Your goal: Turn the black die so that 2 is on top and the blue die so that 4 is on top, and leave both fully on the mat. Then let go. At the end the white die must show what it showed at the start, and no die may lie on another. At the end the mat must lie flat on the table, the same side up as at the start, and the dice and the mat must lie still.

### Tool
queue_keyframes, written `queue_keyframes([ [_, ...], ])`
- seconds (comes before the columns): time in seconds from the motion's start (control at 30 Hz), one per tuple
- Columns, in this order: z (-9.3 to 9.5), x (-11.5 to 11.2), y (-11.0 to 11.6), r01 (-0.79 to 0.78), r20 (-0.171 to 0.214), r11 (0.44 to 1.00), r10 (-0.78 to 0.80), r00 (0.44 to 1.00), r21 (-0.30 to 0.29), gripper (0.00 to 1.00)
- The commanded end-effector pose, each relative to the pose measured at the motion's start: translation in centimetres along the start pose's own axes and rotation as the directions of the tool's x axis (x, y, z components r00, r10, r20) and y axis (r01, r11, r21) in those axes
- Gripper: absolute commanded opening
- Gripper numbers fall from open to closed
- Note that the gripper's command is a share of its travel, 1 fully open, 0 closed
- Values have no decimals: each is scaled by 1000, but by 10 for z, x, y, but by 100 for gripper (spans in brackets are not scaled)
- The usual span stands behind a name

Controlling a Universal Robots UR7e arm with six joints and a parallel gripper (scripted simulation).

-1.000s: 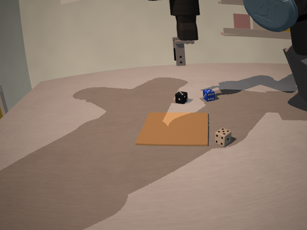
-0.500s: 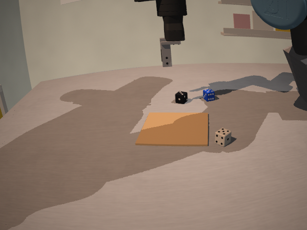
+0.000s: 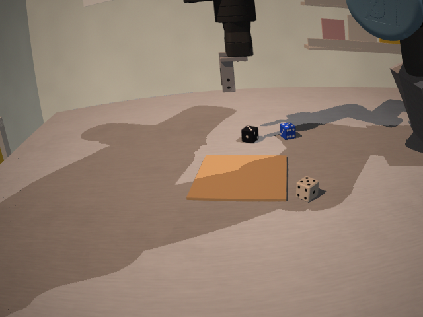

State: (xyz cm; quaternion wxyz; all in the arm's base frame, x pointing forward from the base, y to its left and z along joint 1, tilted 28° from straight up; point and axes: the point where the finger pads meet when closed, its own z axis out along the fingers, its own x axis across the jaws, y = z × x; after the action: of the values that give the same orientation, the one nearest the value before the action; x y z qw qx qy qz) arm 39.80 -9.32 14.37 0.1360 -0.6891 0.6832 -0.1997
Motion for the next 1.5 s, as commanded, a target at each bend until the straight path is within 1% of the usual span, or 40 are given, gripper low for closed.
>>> queue_keyframes([
  [0.0, 0, 0, 0, 0, -1, 1000, 0, 1000, 1, 100],
  [1.03, 0, 0, 0, 0, -1, 1000, 0, 1000, 1, 100],
  [1.27, 0, -3, 1, 0, -1, 1000, 0, 1000, 1, 100],
  [1.47, 0, -11, 3, 0, -1, 1000, 0, 1000, 1, 100],
])
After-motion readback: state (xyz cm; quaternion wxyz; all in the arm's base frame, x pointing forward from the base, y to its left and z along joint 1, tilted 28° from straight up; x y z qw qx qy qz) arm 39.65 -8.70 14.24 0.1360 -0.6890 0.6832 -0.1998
